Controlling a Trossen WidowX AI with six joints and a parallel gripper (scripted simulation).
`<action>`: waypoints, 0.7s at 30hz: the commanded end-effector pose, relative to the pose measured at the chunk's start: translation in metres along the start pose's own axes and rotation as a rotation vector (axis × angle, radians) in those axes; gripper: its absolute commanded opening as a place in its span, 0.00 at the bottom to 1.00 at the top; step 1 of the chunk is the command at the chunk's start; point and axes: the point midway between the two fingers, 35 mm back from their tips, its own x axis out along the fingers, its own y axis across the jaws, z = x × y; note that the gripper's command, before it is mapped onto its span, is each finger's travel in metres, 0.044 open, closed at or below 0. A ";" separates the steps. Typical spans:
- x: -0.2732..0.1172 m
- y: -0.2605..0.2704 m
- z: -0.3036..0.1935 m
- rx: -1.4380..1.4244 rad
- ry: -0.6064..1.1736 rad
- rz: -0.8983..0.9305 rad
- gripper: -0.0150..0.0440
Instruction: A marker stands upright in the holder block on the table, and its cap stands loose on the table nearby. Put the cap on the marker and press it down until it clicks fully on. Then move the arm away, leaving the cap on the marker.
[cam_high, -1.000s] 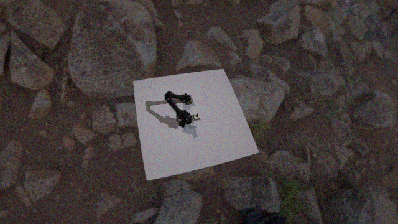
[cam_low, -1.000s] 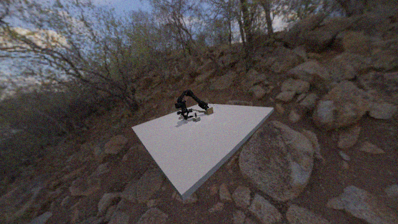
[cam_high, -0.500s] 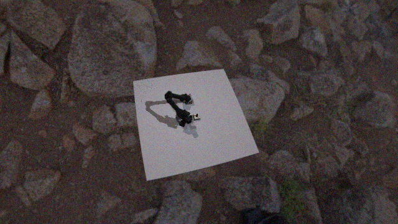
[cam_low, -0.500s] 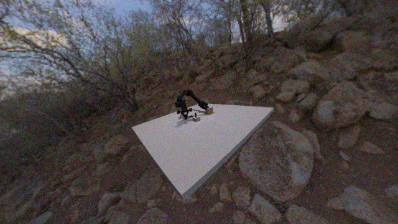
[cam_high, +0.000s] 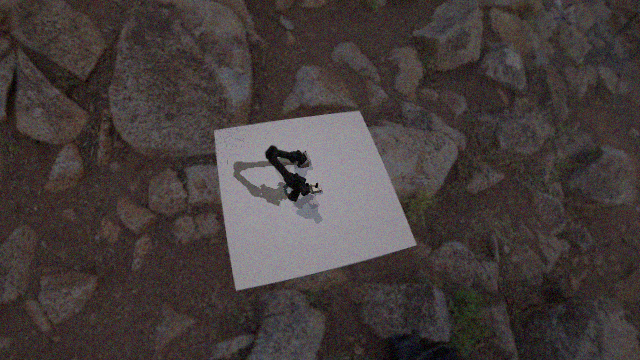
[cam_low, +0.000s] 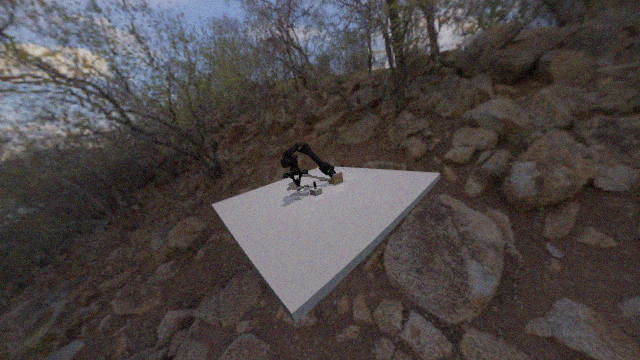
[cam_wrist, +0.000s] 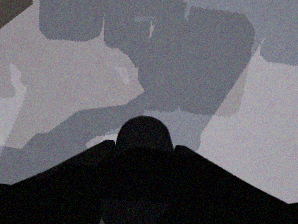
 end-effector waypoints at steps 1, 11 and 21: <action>-0.008 0.001 0.001 0.001 0.003 0.005 0.25; -0.019 0.013 0.018 -0.002 -0.009 0.010 0.25; -0.033 0.037 0.048 -0.006 -0.022 0.017 0.25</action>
